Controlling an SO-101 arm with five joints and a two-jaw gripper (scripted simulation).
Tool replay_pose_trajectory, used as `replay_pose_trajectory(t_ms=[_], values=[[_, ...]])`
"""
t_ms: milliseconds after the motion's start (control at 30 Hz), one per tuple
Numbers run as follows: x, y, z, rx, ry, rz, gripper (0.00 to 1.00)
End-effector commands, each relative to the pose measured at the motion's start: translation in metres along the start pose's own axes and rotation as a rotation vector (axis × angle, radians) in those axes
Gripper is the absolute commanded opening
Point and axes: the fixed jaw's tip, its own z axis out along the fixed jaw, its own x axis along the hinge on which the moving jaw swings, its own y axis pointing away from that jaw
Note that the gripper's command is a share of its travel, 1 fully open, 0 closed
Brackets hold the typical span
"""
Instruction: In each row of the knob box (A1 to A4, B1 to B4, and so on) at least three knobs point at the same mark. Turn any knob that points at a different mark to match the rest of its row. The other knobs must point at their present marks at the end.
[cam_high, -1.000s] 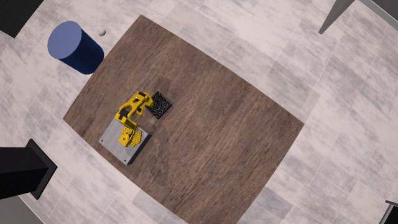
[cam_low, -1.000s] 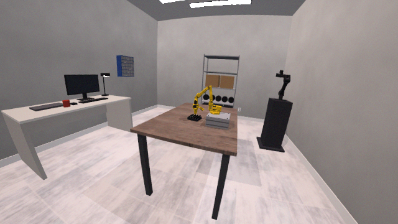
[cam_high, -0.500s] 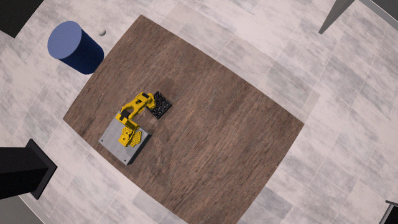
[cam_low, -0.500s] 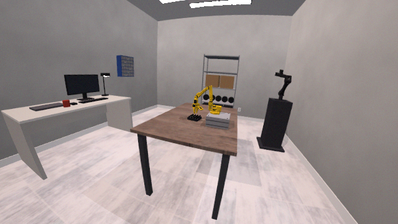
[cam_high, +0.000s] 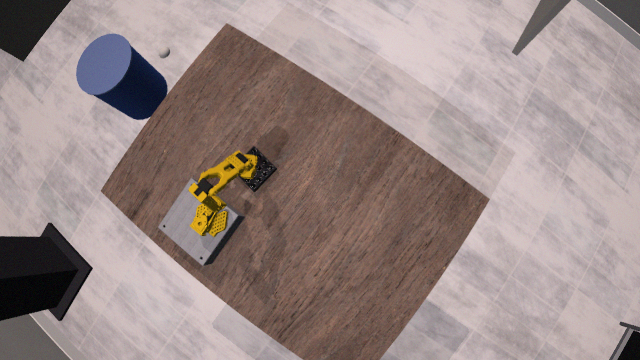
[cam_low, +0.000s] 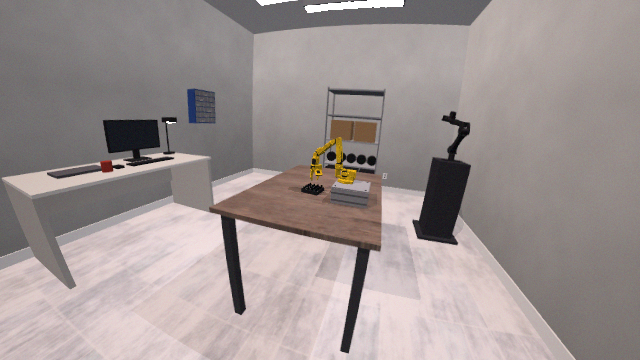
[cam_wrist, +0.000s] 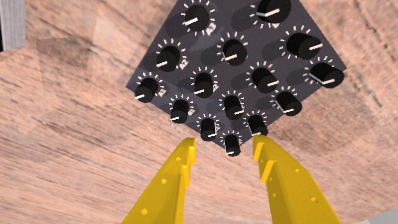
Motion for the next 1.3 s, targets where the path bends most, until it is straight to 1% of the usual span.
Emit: replay_pose_trajectory(t_ms=[0,200,267,767,833,1267], values=[[0.009,0.003,-0.006,0.015,0.007,0.201,0.18],[0.020,0.011,-0.009,0.017,0.005,0.525,0.21],[0.020,0.011,-0.009,0.017,0.005,0.525,0.21],[0.048,0.036,-0.018,0.020,-0.003,1.369,0.27],[0.048,0.036,-0.018,0.020,-0.003,1.369,0.27],[0.068,0.060,-0.025,0.021,-0.011,2.040,0.33]])
